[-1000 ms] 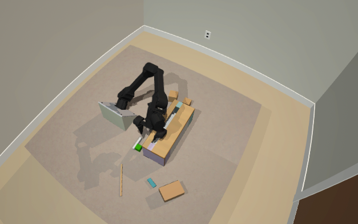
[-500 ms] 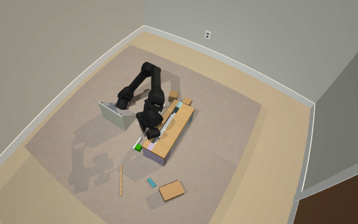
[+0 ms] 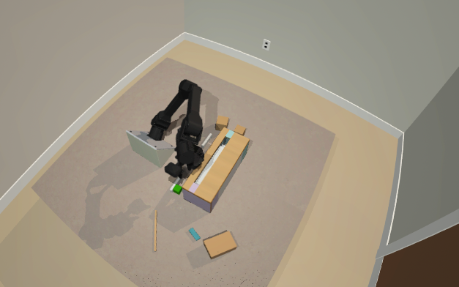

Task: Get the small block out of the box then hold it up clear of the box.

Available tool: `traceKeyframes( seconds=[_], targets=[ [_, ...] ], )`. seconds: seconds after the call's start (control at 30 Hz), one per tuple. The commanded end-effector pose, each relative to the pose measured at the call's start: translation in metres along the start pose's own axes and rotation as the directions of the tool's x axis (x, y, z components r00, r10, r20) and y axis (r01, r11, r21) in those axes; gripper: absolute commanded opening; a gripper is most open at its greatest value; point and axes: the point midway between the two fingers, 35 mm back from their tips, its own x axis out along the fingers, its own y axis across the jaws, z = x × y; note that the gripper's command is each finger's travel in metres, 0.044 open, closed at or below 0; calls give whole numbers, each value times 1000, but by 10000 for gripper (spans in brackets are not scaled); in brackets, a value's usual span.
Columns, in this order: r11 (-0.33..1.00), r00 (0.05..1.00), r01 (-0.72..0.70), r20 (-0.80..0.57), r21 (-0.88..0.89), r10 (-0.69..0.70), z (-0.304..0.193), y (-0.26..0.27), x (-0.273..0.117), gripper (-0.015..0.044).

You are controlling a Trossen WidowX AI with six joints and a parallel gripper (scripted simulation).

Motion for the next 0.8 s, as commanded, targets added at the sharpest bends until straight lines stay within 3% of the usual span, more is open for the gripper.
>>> traceKeyframes(
  seconds=[0.0, 0.2, 0.37, 0.57, 0.77],
  targets=[
    [588, 993, -116, 72, 801, 98, -9, -12, 3, 285],
    [175, 985, -133, 111, 976, 134, -12, -18, 3, 285],
    [-196, 977, -109, 142, 975, 160, -15, -23, 2, 285],
    [-599, 964, -34, 184, 800, 191, -18, -28, 1, 285],
    [-875, 950, 88, 226, 476, 218, -21, -34, 0, 285]
  ],
)
